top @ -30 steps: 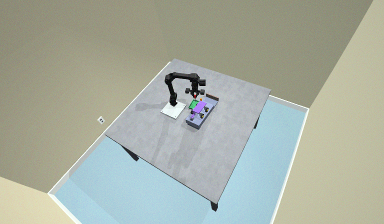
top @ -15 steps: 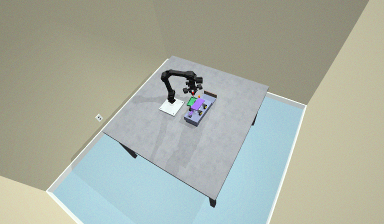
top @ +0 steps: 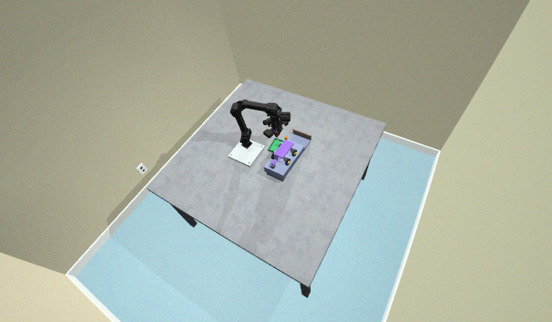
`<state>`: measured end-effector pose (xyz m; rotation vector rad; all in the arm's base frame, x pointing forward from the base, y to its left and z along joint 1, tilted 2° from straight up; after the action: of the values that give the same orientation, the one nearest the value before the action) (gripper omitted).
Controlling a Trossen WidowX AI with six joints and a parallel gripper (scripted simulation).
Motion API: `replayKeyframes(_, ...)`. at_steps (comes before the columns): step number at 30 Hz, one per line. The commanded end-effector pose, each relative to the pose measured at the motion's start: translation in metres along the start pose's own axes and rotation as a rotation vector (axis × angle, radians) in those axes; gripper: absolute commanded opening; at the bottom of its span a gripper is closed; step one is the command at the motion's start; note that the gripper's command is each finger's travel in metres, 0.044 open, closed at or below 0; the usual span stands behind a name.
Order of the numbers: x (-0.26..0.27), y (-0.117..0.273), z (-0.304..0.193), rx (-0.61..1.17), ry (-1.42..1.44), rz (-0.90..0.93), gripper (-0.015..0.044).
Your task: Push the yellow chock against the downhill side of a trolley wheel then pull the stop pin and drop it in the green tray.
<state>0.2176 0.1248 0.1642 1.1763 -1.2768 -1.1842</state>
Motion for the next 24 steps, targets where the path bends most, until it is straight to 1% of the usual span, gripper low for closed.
replayKeyframes(1,0.0,0.0,-0.001,-0.009,0.108,-0.023,0.0)
replayKeyframes(8,0.002,0.0,-0.002,-0.018,0.294,-0.058,0.0)
replayKeyframes(15,0.002,-0.001,0.0,-0.019,0.306,-0.06,0.0)
replayKeyframes(24,0.006,-0.018,0.024,-0.028,0.367,-0.069,0.0)
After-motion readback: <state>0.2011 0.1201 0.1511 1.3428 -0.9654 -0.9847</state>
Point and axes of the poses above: the point midway between the two fingers, 35 mm back from their tips, its own y axis back along the fingers, its own x axis across the jaws, z = x × y, the point moved 1 cm from there along y, back along the fingers, and after that the axes turned 5 degrees about y, right-handed, at the moved point
